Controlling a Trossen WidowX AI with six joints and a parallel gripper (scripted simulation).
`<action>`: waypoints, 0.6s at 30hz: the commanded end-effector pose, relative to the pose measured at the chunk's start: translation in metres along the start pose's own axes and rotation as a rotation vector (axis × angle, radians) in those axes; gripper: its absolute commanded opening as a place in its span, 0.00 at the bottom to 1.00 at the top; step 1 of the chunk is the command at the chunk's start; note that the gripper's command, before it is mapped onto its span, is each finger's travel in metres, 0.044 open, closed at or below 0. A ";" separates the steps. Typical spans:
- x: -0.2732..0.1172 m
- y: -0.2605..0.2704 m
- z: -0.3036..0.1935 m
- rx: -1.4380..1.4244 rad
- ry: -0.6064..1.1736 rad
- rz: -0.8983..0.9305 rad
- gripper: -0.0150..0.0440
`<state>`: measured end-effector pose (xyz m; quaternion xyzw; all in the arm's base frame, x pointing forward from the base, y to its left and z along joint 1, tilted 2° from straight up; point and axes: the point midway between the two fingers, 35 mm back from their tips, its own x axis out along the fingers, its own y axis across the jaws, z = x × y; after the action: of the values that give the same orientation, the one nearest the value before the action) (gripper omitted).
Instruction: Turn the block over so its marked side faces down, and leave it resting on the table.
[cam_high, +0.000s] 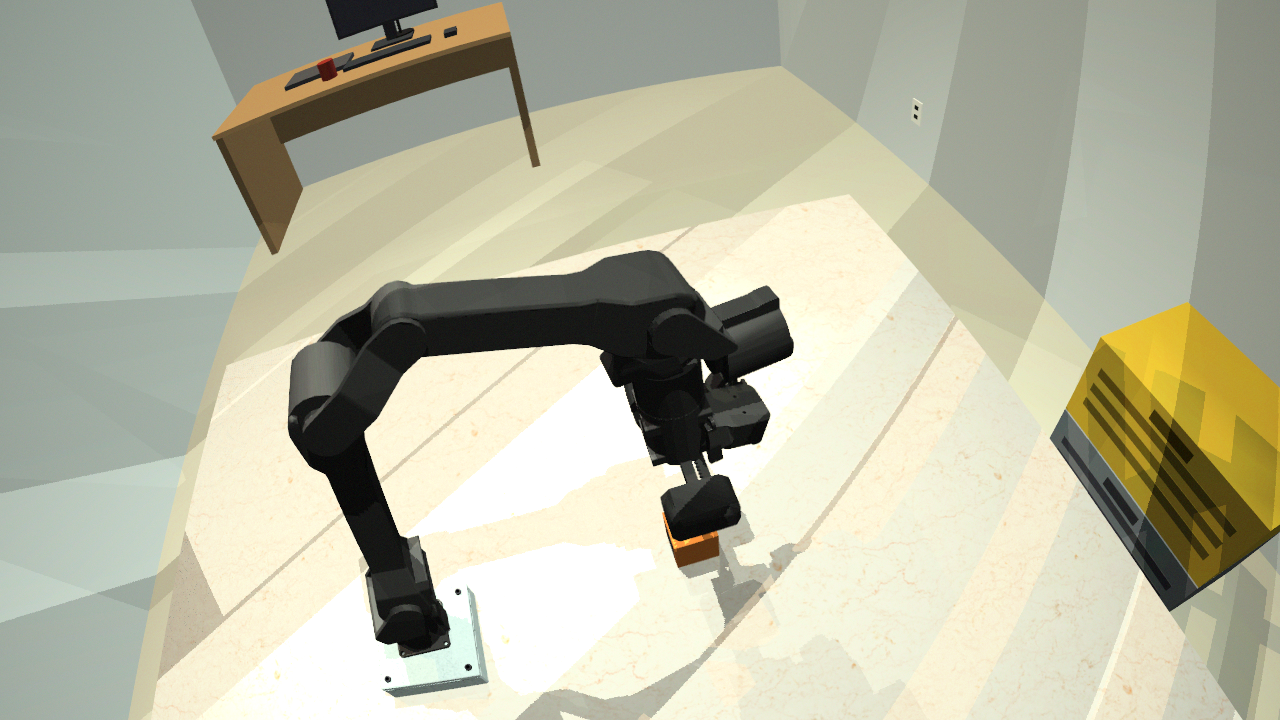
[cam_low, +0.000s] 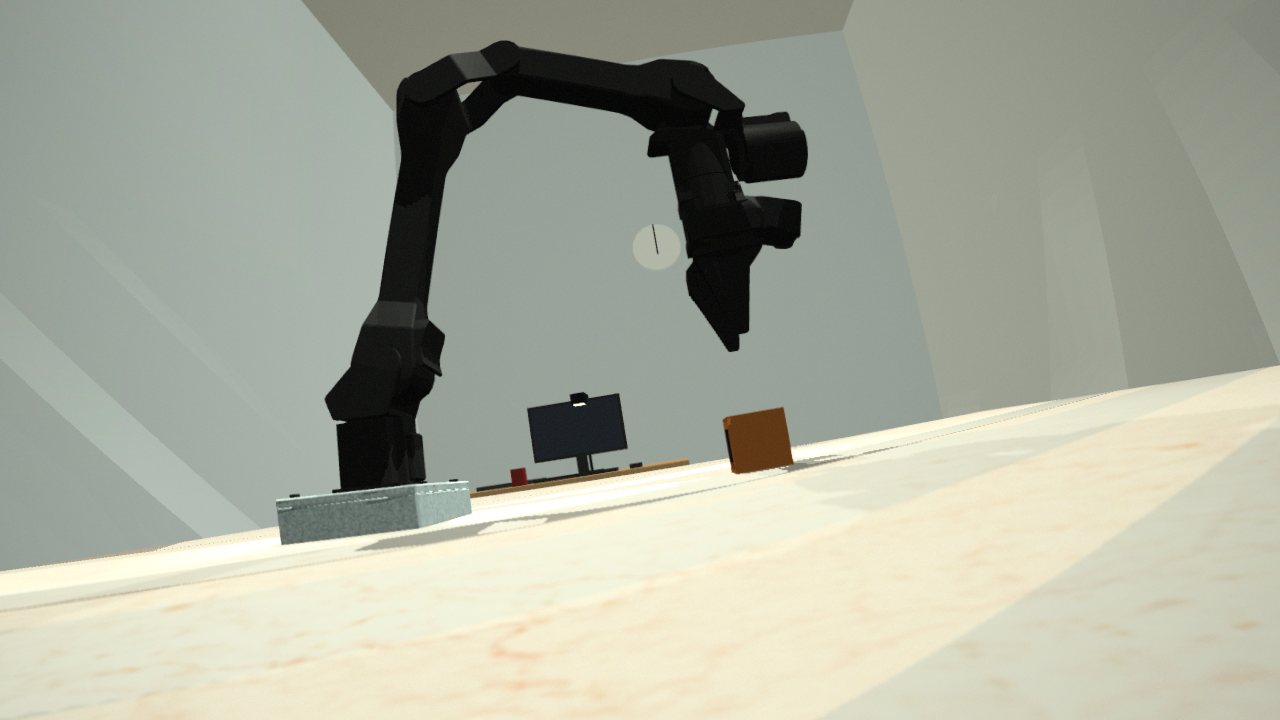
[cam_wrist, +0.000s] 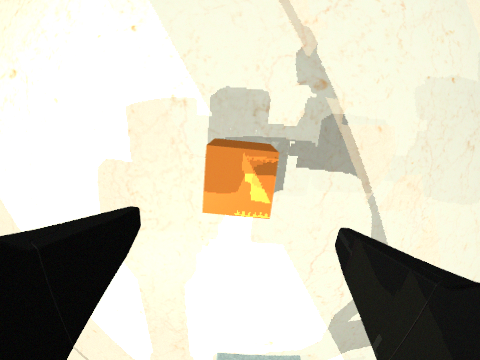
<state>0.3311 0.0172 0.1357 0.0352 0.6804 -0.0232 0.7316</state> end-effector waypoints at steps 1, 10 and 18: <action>0.008 0.001 0.001 -0.006 0.015 0.006 1.00; 0.040 0.001 0.001 -0.006 0.015 0.006 1.00; 0.051 0.002 0.001 -0.006 0.015 0.006 1.00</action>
<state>0.3383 0.0186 0.0916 0.0350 0.6794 -0.0216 0.7326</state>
